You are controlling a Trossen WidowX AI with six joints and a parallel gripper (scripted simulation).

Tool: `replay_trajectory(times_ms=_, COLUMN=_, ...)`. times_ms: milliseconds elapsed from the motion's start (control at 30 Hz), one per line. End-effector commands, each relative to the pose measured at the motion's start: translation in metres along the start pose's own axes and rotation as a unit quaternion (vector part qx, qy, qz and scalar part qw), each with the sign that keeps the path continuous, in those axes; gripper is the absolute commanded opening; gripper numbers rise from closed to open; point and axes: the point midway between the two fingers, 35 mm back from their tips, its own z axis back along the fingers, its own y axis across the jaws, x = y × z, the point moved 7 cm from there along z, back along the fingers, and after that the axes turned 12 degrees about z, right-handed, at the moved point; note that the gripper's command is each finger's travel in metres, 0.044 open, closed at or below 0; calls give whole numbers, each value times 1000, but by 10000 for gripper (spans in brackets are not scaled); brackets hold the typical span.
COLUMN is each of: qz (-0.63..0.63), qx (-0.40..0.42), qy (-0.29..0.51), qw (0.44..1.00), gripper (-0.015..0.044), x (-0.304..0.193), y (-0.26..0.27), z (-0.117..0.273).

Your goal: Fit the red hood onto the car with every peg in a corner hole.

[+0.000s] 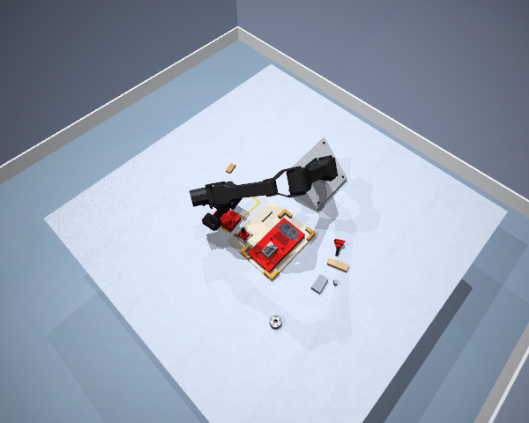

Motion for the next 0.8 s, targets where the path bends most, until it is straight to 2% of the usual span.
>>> replay_trajectory(times_ms=0, qz=-4, qx=-1, qy=5, qw=1000, gripper=440, x=-1, y=-2, z=-5)
replay_trajectory(times_ms=367, qz=-4, qx=-1, qy=5, qw=1000, gripper=440, x=-1, y=-2, z=-8)
replay_trajectory(times_ms=467, qz=0, qx=-1, qy=1, qw=1000, gripper=361, x=0, y=0, z=-5)
replay_trajectory(times_ms=767, qz=0, qx=-1, qy=1, qw=1000, gripper=301, x=0, y=0, z=-5)
